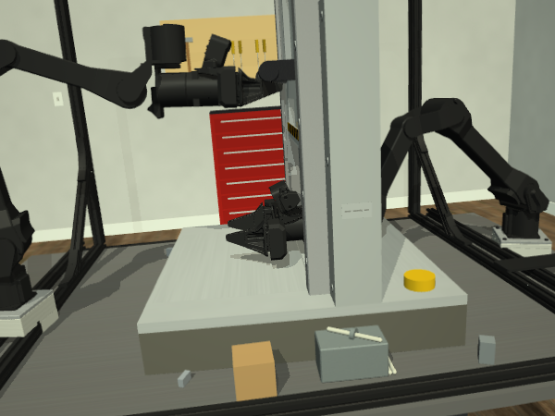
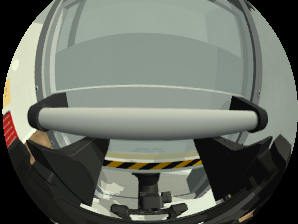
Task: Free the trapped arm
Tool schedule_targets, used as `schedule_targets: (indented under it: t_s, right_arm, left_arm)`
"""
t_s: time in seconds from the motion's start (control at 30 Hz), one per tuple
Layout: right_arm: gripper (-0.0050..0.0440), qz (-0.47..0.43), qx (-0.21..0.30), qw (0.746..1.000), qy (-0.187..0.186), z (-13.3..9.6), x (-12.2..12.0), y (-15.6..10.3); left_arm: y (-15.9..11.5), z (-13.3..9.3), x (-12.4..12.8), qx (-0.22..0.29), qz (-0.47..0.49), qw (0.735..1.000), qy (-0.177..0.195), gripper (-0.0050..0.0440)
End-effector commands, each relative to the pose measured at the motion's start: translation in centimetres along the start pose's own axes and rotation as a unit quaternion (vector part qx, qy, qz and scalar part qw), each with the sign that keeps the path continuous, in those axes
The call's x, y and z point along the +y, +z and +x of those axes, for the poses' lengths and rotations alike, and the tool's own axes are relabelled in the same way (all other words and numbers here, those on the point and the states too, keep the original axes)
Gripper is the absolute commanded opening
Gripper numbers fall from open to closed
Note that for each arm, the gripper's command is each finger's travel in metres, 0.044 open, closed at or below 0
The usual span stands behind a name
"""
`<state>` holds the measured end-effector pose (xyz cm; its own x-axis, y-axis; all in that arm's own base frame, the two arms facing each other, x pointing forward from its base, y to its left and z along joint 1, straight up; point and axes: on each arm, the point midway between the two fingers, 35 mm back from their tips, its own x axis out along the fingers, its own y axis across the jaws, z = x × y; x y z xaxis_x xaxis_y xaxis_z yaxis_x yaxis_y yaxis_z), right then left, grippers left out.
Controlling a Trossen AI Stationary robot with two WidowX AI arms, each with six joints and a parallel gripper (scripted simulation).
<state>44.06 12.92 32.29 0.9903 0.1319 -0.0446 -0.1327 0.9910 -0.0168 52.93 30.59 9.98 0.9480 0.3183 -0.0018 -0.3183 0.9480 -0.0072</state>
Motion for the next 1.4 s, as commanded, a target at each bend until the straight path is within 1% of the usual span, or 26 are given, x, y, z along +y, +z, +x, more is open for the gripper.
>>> schedule_targets:
  t_s: [0.0, 0.23, 0.3, 0.43, 0.5, 0.7, 0.77, 0.9, 0.93, 1.07, 1.1, 1.17, 1.23, 1.3, 1.37]
  right_arm:
    - [0.0400, 0.008, -0.064, 0.998, 0.001, -1.2, -0.1, 5.4]
    - [0.0400, 0.008, -0.064, 0.998, 0.001, -1.1, -0.1, 5.5]
    - [0.0400, 0.008, -0.064, 0.998, 0.001, -1.1, -0.1, 5.5]
    - [0.0400, 0.008, -0.064, 0.998, 0.001, -1.1, -0.1, 5.5]
    - [0.0400, 0.008, -0.064, 0.998, 0.001, -1.1, -0.1, 5.5]
    - [0.0400, 0.008, -0.064, 0.998, 0.001, -1.1, -0.1, 5.5]
    - [0.0400, 0.008, -0.064, 0.998, 0.001, -1.1, -0.1, 5.5]
    - [0.0400, 0.008, -0.064, 0.998, 0.001, -1.1, -0.1, 5.5]
    - [0.0400, 0.008, -0.064, 0.998, 0.001, -1.1, -0.1, 5.5]
    - [0.0400, 0.008, -0.064, 0.998, 0.001, -1.1, -0.1, 5.5]
    - [0.0400, 0.008, -0.064, 0.998, 0.001, -1.1, -0.1, 5.5]
    - [0.0400, 0.008, -0.064, 0.998, 0.001, -1.1, -0.1, 5.5]
    - [0.0400, 0.008, -0.064, 0.998, 0.001, -1.1, -0.1, 5.5]
    - [0.0400, 0.008, -0.064, 0.998, 0.001, -1.1, -0.1, 5.5]
    - [0.0400, 0.008, -0.064, 0.998, 0.001, -1.1, -0.1, 5.5]
  left_arm:
    - [0.4, -0.2, -0.1, -0.001, 0.004, 1.000, -0.002, 0.0400]
    - [0.2, -0.2, 0.0, 0.000, 0.001, 1.000, 0.000, 0.0400]
    - [0.3, -1.3, 0.0, -0.001, 0.002, 1.000, 0.000, 0.0400]
    - [0.4, -4.9, 0.0, -0.001, 0.003, 1.000, -0.002, 0.0400]
    - [0.4, -6.0, -0.1, -0.001, 0.004, 1.000, -0.002, 0.0400]
    - [0.4, -6.3, -0.1, -0.001, 0.004, 1.000, -0.002, 0.0400]
    - [0.7, -7.6, 0.0, -0.001, 0.004, 1.000, -0.002, 0.0400]
    - [1.5, -11.5, 0.0, -0.001, 0.004, 1.000, -0.002, 0.0400]
    - [1.5, -12.0, 0.0, -0.001, 0.004, 1.000, -0.002, 0.0400]
    - [1.6, -12.4, 0.0, -0.001, 0.004, 1.000, -0.002, 0.0400]
    - [1.9, -12.9, 0.0, -0.001, 0.004, 1.000, -0.002, 0.0400]
    - [2.7, -15.0, 0.1, -0.001, 0.004, 1.000, -0.002, 0.0400]
    - [2.7, -15.0, 0.1, -0.001, 0.004, 1.000, -0.002, 0.0400]
    - [3.5, -17.4, 0.0, -0.001, 0.004, 1.000, -0.002, 0.0400]
    - [3.9, -19.0, -0.1, -0.001, 0.004, 1.000, -0.002, 0.0400]
